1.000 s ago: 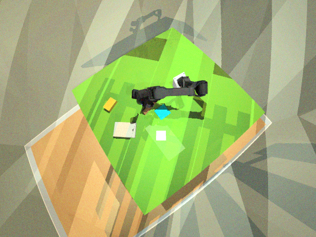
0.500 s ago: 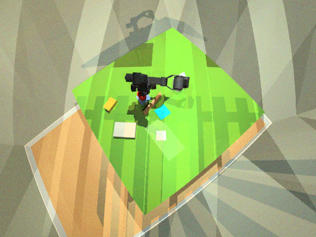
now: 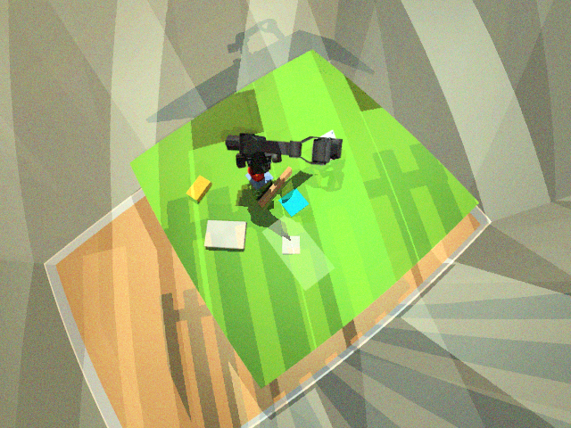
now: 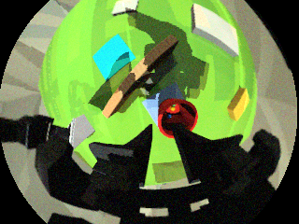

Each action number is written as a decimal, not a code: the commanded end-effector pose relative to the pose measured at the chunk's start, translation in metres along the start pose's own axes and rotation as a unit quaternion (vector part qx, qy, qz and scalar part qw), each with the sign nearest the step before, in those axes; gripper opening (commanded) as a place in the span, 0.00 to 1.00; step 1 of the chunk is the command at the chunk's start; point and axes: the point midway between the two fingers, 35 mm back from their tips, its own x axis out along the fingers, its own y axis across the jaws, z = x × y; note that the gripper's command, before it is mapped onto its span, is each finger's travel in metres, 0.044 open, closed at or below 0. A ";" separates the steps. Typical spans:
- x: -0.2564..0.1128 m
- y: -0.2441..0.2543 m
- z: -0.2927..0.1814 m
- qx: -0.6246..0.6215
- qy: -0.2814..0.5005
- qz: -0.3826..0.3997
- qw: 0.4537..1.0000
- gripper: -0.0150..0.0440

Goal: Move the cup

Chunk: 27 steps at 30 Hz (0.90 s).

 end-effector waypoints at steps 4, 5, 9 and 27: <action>0.012 0.000 0.000 0.003 -0.002 0.000 1.000 0.50; 0.013 0.000 0.000 0.003 -0.002 0.000 1.000 0.50; 0.020 0.000 0.001 0.003 -0.002 0.000 1.000 0.50; 0.049 0.002 0.002 0.003 -0.004 0.001 1.000 0.50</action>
